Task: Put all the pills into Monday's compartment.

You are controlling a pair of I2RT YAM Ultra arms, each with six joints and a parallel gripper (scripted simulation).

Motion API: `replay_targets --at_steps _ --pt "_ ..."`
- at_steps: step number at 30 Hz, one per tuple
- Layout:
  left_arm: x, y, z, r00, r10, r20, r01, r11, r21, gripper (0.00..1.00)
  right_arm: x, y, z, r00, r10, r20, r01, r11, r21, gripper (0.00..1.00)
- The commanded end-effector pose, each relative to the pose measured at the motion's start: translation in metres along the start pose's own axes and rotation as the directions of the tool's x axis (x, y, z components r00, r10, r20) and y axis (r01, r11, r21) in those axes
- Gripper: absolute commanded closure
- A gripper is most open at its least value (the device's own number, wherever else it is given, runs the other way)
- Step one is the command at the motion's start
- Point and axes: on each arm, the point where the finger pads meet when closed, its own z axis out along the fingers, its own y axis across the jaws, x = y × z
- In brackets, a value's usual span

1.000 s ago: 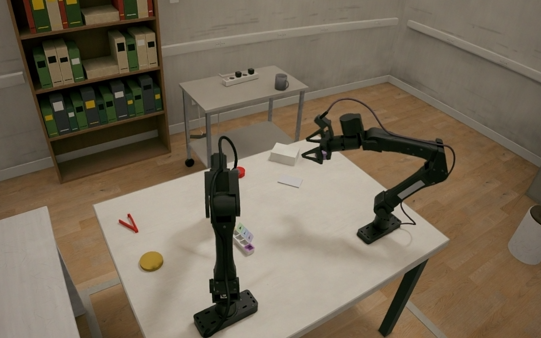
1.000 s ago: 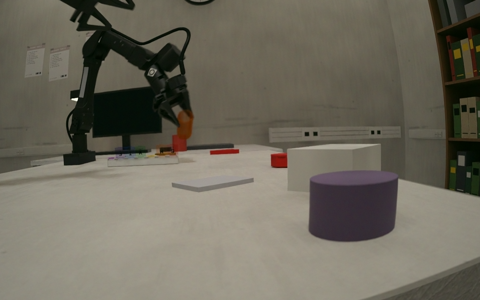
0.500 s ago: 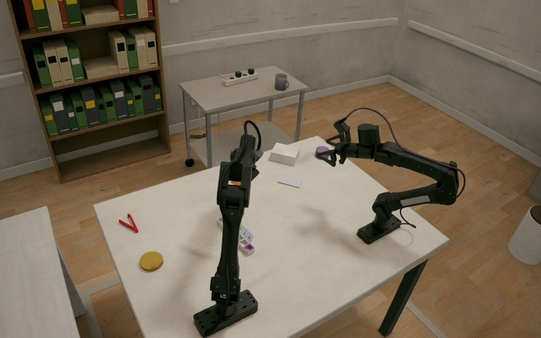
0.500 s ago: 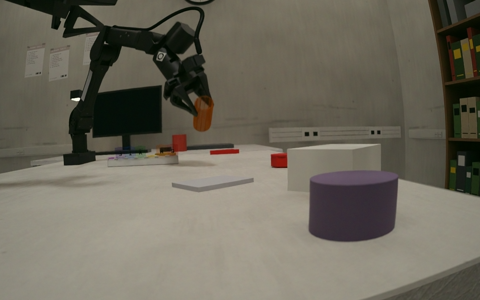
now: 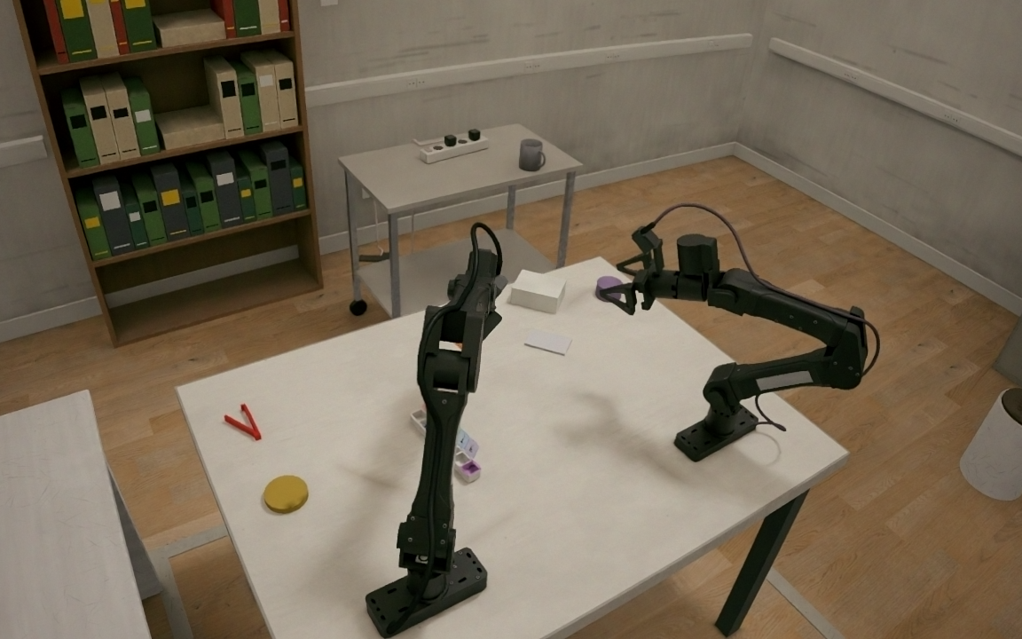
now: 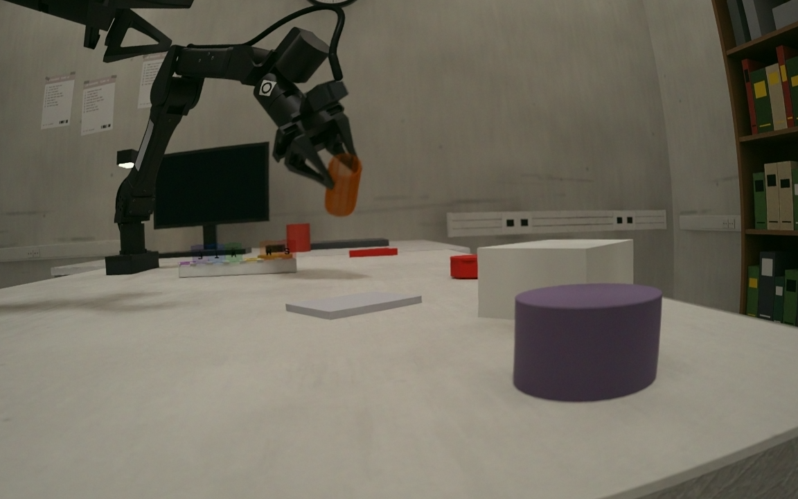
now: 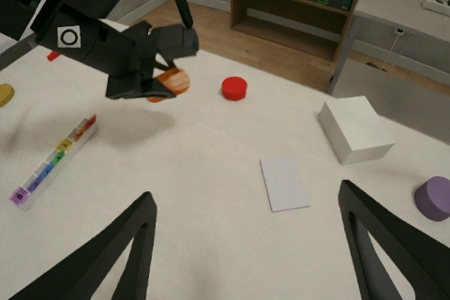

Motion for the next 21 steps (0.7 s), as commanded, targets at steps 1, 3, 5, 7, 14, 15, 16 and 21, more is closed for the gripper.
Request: replay_targets --at_steps 1,3,5,7,14,15,16,21 --pt "-0.024 0.023 -0.013 0.987 -0.105 0.125 0.117 0.989 -0.095 0.64 -0.001 -0.002 -0.004 1.0 0.003 0.019 -0.003 1.0 0.004 0.0" --pt "-0.029 0.023 -0.015 0.97 -0.158 0.183 0.182 0.976 -0.123 0.64 -0.001 -0.002 -0.004 1.0 0.003 0.019 -0.003 1.0 0.004 0.0" --pt "-0.027 0.023 -0.017 0.951 -0.21 0.228 0.246 0.958 -0.146 0.64 -0.001 -0.002 -0.004 1.0 0.003 0.019 -0.003 1.0 0.003 0.0" --pt "-0.025 0.022 -0.017 0.942 -0.231 0.245 0.273 0.95 -0.153 0.64 -0.001 -0.002 -0.004 1.0 0.003 0.019 -0.003 1.0 0.003 0.0" --pt "-0.018 0.019 -0.02 0.86 -0.354 0.367 0.443 0.876 -0.193 0.64 -0.001 -0.002 -0.004 1.0 0.003 0.019 -0.003 1.0 0.004 0.0" --pt "-0.017 0.019 -0.02 0.847 -0.368 0.383 0.464 0.863 -0.197 0.64 -0.001 -0.002 -0.004 1.0 0.003 0.019 -0.003 1.0 0.003 0.0" --pt "-0.016 0.019 -0.021 0.833 -0.382 0.4 0.486 0.85 -0.201 0.64 -0.001 -0.002 -0.004 1.0 0.003 0.019 -0.003 1.0 0.004 0.0" --pt "-0.007 0.012 -0.013 0.767 -0.444 0.464 0.582 0.785 -0.211 0.64 -0.001 -0.002 -0.004 1.0 0.003 0.019 -0.003 1.0 0.004 0.0"
